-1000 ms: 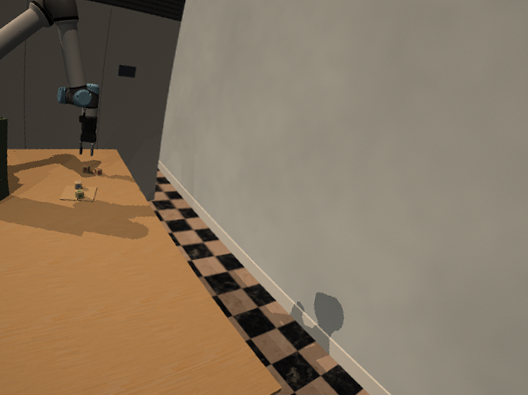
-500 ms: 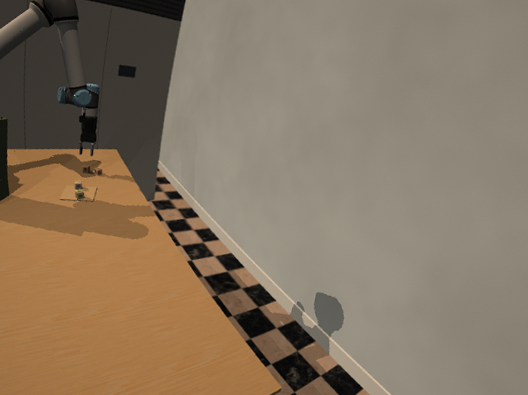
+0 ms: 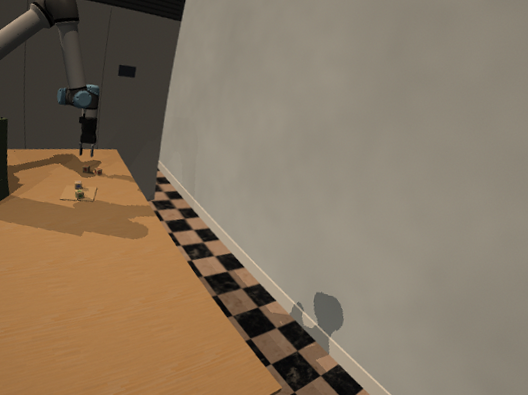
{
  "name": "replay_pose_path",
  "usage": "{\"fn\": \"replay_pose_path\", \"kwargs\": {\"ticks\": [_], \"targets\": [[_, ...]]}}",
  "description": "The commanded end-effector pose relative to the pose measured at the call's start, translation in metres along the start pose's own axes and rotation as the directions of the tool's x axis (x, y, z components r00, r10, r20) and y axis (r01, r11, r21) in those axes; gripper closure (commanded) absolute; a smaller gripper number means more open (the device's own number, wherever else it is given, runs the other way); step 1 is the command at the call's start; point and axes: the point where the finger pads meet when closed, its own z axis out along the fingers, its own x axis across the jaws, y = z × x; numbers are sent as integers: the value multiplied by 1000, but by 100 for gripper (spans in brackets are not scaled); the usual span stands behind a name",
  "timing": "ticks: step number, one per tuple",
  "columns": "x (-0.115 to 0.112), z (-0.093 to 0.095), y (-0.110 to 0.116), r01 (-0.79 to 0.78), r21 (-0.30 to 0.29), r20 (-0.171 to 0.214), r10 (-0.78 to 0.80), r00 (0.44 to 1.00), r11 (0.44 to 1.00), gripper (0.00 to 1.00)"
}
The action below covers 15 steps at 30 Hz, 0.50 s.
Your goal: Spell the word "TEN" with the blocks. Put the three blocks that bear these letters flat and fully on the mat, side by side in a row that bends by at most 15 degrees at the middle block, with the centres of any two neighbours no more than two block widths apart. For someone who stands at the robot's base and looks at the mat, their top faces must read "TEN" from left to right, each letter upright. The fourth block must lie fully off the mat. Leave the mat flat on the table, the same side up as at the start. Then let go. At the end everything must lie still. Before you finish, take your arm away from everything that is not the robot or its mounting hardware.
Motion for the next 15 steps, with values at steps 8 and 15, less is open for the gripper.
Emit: {"fn": "replay_pose_path", "kwargs": {"ticks": [8,15], "targets": [[-1,14,0,0,-1,1,0,1000,1000,0],[-1,22,0,0,-1,1,0,1000,1000,0]]}}
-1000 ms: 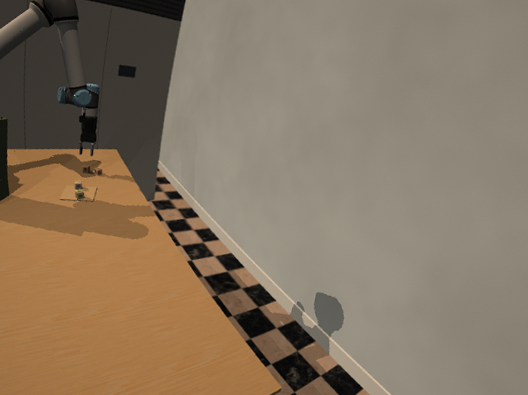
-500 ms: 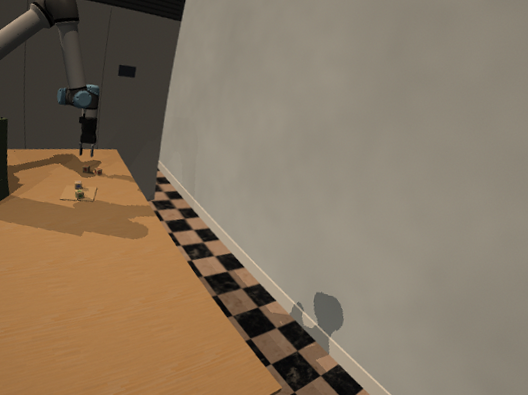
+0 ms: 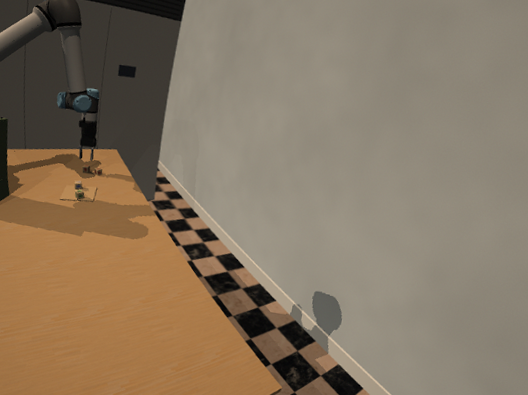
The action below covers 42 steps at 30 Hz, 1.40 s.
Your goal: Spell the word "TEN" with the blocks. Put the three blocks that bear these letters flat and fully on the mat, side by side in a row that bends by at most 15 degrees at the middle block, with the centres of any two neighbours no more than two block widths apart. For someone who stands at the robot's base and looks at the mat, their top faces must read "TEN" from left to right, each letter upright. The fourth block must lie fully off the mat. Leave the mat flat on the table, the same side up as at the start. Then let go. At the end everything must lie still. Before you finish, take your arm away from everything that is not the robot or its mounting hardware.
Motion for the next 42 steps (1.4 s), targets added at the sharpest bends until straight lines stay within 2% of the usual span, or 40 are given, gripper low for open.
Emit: {"fn": "replay_pose_path", "kwargs": {"ticks": [1,14,42], "targets": [[-1,6,0,0,-1,1,0,1000,1000,0],[-1,23,0,0,-1,1,0,1000,1000,0],[-1,29,0,0,-1,1,0,1000,1000,0]]}}
